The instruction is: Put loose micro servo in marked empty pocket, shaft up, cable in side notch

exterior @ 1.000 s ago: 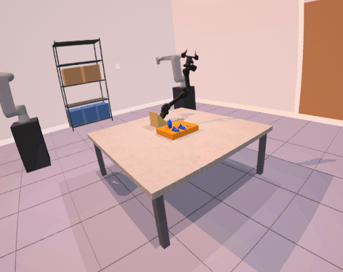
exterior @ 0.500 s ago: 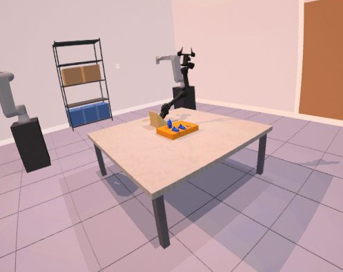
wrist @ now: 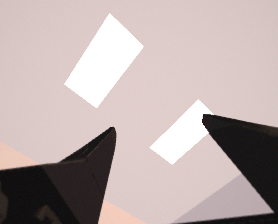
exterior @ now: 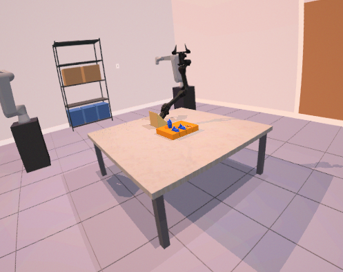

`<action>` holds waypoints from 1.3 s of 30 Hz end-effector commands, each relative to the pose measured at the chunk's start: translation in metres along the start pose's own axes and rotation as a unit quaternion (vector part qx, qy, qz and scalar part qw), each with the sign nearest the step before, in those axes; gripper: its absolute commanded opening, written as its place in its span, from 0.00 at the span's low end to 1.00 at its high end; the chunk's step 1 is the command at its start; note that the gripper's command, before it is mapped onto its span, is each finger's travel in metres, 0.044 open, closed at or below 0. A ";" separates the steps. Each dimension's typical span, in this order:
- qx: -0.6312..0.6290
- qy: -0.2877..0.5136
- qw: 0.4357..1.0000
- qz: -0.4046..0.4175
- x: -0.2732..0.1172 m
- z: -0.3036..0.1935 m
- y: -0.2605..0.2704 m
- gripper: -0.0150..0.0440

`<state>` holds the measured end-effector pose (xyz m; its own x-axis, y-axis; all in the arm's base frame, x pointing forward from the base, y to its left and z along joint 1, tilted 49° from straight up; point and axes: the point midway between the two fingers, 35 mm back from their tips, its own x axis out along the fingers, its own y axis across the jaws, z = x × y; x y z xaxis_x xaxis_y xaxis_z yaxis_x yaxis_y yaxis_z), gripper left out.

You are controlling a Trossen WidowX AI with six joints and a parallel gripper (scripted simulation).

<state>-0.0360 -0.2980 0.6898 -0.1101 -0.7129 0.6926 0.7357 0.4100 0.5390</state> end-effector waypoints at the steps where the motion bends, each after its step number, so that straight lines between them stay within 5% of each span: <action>1: -0.013 0.053 0.998 -0.021 0.003 -0.036 -0.018 1.00; 22: -0.077 0.326 0.939 -0.079 -0.036 -0.219 -0.085 1.00; 39: -0.133 0.560 0.815 -0.067 -0.134 -0.358 -0.121 1.00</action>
<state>0.1119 -0.4556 0.3977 0.3294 -0.9201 -0.2119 0.8939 0.2316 0.3838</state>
